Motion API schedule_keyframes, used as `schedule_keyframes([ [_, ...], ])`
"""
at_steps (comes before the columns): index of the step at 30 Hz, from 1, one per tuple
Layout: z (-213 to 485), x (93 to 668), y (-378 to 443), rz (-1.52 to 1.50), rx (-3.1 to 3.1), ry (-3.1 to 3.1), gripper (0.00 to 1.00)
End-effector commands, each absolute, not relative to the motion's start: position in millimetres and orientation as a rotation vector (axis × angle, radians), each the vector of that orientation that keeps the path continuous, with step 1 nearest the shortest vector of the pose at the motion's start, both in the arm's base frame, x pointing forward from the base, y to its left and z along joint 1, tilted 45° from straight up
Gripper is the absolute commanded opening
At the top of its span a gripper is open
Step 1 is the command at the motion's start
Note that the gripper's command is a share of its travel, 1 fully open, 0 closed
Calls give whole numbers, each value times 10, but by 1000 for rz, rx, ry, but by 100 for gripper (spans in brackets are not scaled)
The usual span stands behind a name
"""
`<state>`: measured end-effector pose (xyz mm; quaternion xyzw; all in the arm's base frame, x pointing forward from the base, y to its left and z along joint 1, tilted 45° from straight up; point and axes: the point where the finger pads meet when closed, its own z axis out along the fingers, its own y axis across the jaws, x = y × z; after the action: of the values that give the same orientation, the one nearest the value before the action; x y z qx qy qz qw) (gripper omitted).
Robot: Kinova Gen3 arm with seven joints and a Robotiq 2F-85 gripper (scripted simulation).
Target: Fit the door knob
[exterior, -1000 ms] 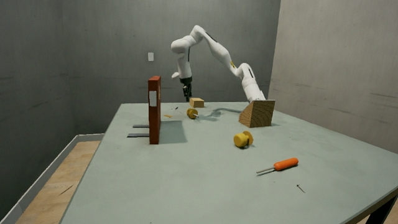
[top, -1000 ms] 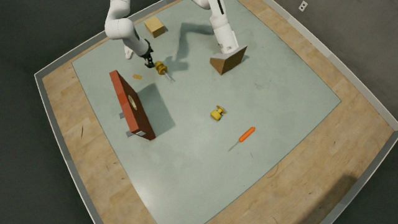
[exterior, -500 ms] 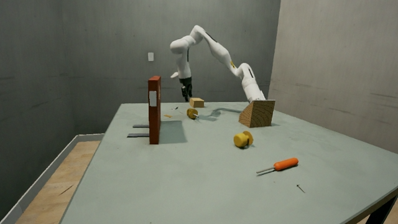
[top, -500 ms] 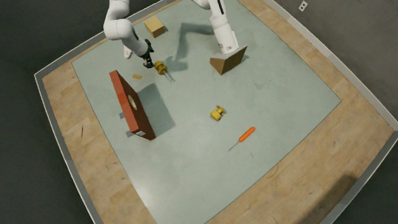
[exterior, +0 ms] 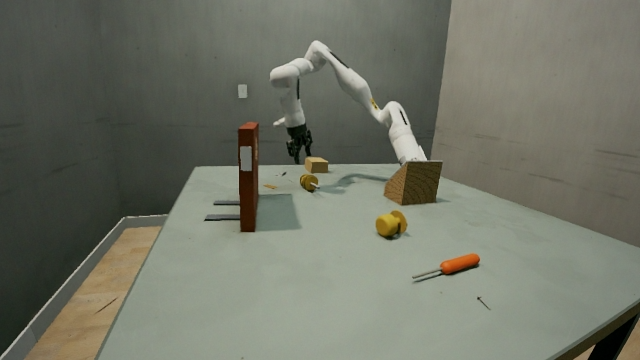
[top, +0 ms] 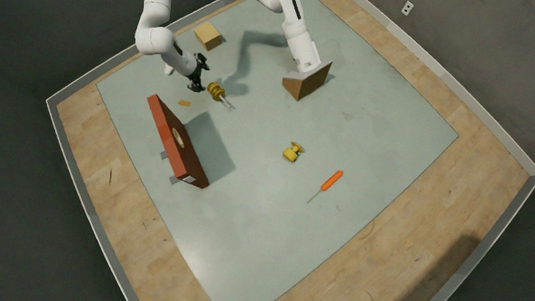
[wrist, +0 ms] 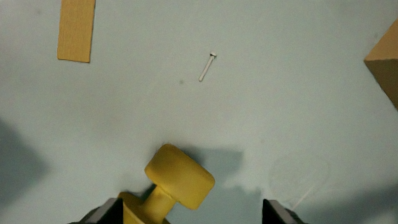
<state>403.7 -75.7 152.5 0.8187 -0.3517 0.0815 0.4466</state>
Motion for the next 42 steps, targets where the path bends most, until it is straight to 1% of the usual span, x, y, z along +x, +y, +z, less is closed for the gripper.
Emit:
schedule_keyframes([
  [1, 1493, 4052, -738, 231, 2005, -957, 90],
  [22, 1440, 4088, -786, 253, 1977, -1032, 90],
  [42, 1441, 4108, -794, 370, 1840, -1358, 90],
])
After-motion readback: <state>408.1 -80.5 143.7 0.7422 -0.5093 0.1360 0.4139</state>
